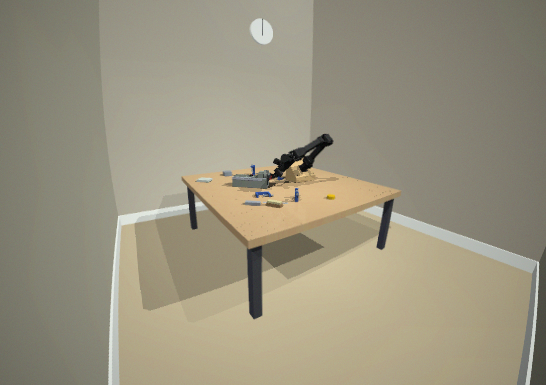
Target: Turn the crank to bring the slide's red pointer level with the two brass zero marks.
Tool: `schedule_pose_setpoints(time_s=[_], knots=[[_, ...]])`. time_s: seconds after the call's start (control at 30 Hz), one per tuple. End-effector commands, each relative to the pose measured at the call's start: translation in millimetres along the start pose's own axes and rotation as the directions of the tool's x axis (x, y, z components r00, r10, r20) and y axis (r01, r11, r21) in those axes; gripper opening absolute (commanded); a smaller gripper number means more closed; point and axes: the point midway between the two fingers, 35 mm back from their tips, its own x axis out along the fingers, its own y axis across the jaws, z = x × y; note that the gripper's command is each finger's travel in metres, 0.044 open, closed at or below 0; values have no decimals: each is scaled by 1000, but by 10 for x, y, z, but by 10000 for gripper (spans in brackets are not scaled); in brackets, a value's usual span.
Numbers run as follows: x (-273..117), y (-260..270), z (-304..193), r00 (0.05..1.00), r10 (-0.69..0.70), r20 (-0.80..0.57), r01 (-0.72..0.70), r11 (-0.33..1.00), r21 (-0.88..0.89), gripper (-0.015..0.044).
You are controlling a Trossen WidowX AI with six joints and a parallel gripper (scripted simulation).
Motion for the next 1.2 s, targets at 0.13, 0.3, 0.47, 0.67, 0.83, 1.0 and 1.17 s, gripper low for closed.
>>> schedule_pose_setpoints(time_s=[0.13,0.3,0.47,0.67,0.83,1.0,1.17], knots=[[-97,-74,93,1000,-1,10,1,1000,2,0],[-124,-128,119,1000,-1,10,1,1000,2,0],[-139,-184,134,1000,-1,10,1,1000,1,0],[-147,-253,142,1000,-2,10,2,1000,1,0],[-145,-300,141,1000,-2,10,2,1000,1,0],[-141,-334,138,1000,-2,10,2,1000,1,0],[-137,-358,134,1000,-3,10,2,1000,1,0]])
